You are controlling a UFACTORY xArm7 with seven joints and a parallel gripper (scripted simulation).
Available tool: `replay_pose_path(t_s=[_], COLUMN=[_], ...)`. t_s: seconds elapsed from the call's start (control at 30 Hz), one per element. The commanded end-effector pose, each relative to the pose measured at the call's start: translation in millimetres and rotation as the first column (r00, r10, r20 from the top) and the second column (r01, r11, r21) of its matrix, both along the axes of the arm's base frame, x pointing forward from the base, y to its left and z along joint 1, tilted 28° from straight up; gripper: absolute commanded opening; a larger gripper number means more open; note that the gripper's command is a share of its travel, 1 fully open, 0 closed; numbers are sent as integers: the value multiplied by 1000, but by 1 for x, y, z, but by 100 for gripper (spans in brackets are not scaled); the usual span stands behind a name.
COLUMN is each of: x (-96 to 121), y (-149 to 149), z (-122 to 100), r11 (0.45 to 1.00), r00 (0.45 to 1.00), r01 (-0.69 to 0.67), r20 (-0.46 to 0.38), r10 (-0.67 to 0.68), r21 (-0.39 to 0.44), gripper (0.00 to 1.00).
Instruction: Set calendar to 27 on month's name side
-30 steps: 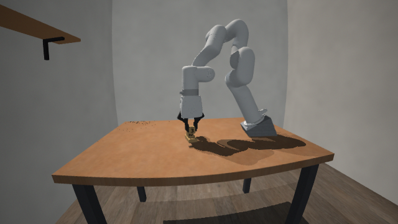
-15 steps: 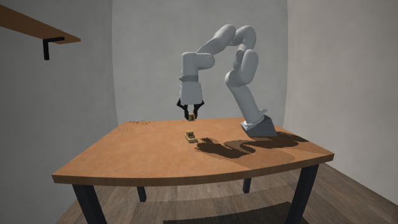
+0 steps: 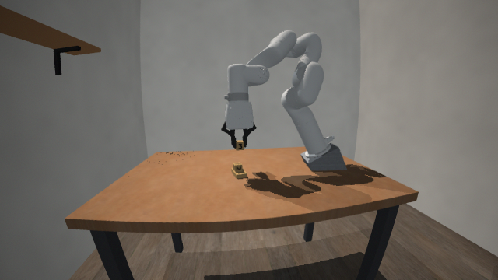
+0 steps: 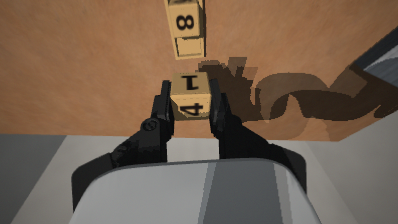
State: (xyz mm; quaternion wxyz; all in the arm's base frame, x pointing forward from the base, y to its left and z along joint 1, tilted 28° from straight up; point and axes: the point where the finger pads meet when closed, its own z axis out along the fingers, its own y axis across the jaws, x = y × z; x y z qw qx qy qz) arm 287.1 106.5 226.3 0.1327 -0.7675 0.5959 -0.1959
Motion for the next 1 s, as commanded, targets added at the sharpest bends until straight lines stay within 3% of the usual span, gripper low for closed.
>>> replay_pose_path(t_s=[0.0,0.37,0.47,0.5,0.7,0.93,0.97], x=[0,-3,-3,-4,-5,-6,-6], y=[-1,-5,-5,-5,-6,-7,-7], z=[3,7,7,7,9,10,10], r11=[991,885,876,835,731,564,564], r00=[993,909,901,869,786,653,653], r01=[120,413,428,488,605,730,730], r20=[3,-30,-34,-48,-86,-150,-150], r10=[-120,-417,-432,-493,-613,-742,-742], r21=[61,214,222,253,317,387,387], gripper=[29,29,29,29,29,29,29])
